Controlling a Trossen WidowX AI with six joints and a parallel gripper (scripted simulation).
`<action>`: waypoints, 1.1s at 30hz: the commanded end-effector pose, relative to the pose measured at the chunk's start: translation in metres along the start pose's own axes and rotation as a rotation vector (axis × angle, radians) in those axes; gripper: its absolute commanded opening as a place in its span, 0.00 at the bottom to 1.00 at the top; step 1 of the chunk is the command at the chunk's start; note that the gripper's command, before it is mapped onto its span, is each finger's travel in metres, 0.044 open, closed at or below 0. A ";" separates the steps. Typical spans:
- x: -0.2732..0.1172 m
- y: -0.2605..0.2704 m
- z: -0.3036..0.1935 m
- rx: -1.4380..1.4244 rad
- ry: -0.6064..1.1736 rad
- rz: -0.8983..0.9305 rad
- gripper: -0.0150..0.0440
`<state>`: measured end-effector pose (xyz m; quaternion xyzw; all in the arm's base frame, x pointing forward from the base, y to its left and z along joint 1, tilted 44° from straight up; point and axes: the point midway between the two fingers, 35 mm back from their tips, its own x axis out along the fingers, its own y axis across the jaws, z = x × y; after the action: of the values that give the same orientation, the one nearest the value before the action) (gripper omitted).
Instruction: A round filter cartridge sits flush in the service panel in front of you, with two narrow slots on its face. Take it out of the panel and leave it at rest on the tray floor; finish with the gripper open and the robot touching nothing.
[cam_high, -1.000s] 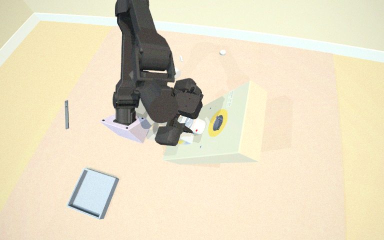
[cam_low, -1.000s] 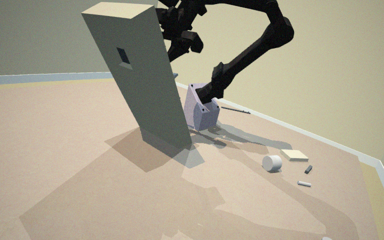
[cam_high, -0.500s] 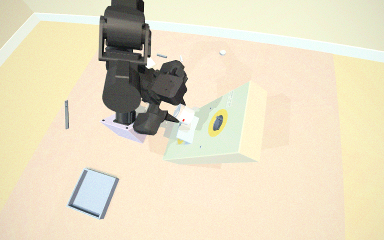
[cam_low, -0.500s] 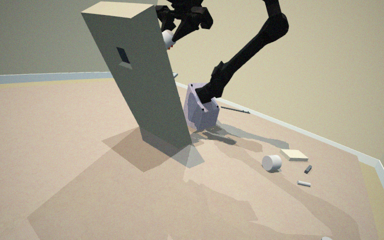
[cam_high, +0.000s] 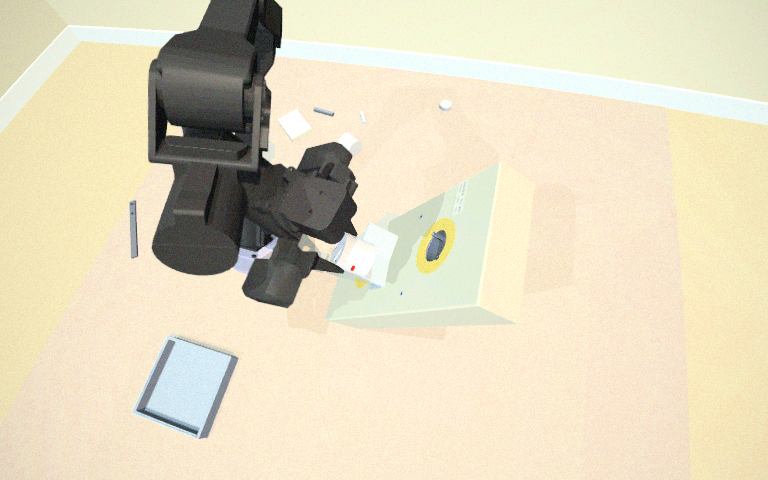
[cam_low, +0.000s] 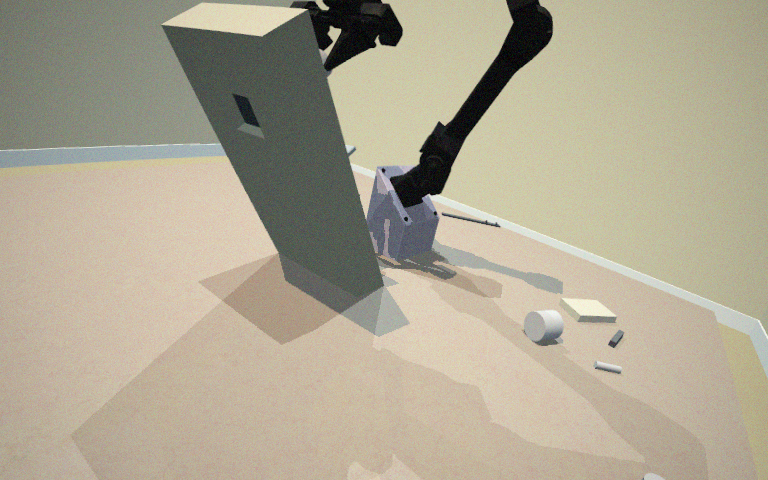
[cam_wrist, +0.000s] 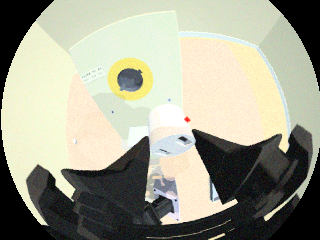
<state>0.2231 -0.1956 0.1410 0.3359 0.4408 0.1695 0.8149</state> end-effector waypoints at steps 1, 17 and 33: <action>0.002 -0.022 0.001 -0.027 0.001 -0.005 0.25; 0.001 -0.090 -0.034 0.257 0.051 -0.167 0.25; -0.019 -0.185 -0.109 0.839 0.009 -0.523 0.25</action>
<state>0.1353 -0.2865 -0.0022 0.4910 0.5465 -0.1686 0.6572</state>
